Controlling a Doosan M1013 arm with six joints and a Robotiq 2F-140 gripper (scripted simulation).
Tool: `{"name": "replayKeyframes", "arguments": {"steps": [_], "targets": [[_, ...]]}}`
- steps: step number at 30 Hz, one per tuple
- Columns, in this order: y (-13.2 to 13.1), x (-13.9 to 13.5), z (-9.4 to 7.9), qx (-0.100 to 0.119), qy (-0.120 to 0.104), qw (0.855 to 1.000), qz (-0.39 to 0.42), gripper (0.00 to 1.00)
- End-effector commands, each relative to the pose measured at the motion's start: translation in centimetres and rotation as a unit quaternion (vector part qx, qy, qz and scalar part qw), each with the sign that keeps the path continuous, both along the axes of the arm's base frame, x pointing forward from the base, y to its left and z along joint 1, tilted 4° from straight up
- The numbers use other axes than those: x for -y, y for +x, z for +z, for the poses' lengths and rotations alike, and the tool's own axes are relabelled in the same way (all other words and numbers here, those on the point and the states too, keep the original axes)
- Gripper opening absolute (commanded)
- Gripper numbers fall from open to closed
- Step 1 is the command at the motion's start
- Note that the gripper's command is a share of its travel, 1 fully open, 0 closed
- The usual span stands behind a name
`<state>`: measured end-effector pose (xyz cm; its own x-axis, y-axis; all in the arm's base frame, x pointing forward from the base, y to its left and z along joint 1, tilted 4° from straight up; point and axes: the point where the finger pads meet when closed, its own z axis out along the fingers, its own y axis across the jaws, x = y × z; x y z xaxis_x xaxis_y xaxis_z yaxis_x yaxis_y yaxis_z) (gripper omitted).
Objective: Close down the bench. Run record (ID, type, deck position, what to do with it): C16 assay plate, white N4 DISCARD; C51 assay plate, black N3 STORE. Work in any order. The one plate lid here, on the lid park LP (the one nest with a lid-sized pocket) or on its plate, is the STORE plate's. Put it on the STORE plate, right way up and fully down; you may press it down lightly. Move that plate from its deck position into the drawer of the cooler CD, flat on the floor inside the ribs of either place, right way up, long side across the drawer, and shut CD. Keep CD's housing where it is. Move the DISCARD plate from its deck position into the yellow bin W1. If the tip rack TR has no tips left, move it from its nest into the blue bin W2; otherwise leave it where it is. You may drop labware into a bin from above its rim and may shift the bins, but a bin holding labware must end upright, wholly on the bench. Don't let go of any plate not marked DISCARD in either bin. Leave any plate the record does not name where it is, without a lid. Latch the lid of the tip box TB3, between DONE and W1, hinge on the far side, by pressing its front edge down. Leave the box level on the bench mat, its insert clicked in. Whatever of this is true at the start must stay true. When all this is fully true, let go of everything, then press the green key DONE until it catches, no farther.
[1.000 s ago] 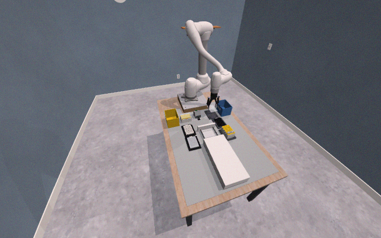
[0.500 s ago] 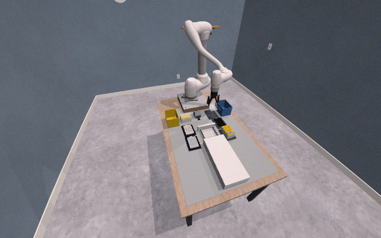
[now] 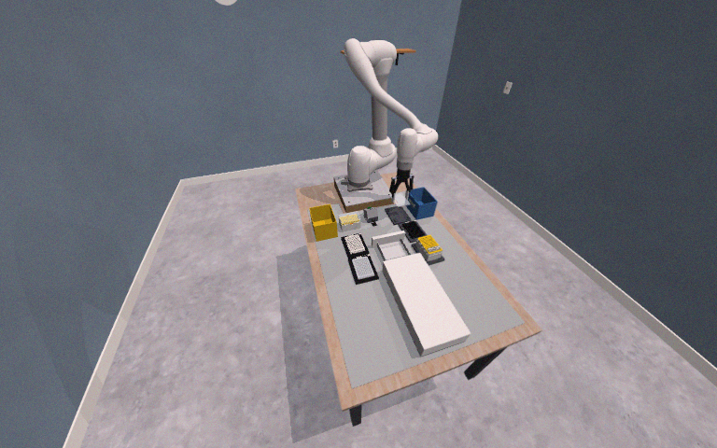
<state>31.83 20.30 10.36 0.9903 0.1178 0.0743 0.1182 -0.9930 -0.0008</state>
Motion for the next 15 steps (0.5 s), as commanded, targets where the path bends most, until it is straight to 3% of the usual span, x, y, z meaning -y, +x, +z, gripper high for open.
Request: {"name": "replayKeyframes", "arguments": {"steps": [1, 15], "targets": [[0.0, 0.0, 0.4, 0.000, 0.000, 1.000, 0.000, 0.00], [-0.1, 0.0, 1.5, 0.000, 0.000, 1.000, 0.000, 0.00]]}}
